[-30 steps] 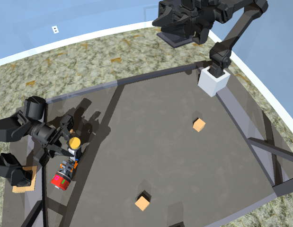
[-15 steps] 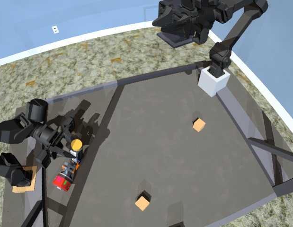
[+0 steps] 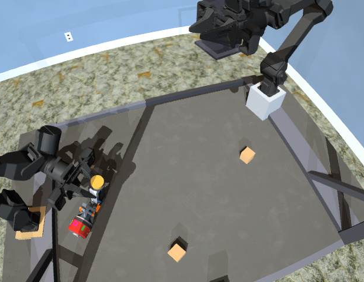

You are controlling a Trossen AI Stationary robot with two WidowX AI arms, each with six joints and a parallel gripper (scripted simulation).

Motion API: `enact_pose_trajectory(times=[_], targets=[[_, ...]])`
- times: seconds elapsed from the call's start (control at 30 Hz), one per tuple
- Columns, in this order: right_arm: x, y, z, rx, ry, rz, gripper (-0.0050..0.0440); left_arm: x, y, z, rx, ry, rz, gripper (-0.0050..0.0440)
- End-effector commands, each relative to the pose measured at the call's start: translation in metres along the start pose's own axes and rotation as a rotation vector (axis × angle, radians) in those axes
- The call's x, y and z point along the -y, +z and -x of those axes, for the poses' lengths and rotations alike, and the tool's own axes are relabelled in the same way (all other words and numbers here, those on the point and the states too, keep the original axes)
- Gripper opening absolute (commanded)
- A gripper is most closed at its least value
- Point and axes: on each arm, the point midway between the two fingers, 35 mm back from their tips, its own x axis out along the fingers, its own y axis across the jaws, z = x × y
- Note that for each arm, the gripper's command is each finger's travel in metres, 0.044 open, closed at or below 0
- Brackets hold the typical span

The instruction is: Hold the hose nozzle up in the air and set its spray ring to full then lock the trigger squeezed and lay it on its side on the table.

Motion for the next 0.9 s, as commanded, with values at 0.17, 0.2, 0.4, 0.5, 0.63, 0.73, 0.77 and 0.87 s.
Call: enact_pose_trajectory(times=[0.17, 0.2, 0.4, 0.5, 0.63, 0.73, 0.77, 0.87], targets=[[0.0, 0.007, 0.001, 0.017, -0.003, 0.003, 0.0175, 0.001, 0.006, -0.003, -0.011, 0.004, -0.007, 0.0167], [0.0, 0.007, 0.001, 0.017, -0.003, 0.003, 0.0175, 0.002, 0.007, -0.003, -0.011, 0.004, -0.007, 0.0167], [0.0, 0.007, 0.001, 0.017, -0.003, 0.003, 0.0175, 0.002, 0.011, -0.004, -0.011, 0.004, -0.008, 0.0167], [0.0, 0.007, 0.001, 0.017, -0.003, 0.003, 0.0175, 0.002, 0.014, -0.005, -0.011, 0.005, -0.007, 0.0167], [0.0, 0.007, 0.001, 0.017, -0.003, 0.003, 0.0175, 0.003, 0.017, -0.006, -0.012, 0.005, -0.008, 0.0167], [0.0, 0.007, 0.001, 0.017, -0.003, 0.003, 0.0175, 0.004, 0.02, -0.007, -0.012, 0.005, -0.007, 0.0167], [0.0, 0.007, 0.001, 0.017, -0.003, 0.003, 0.0175, 0.004, 0.021, -0.007, -0.012, 0.005, -0.007, 0.0167], [0.0, 0.007, 0.001, 0.017, -0.003, 0.003, 0.0175, 0.004, 0.019, -0.006, -0.011, 0.005, -0.009, 0.0167]])
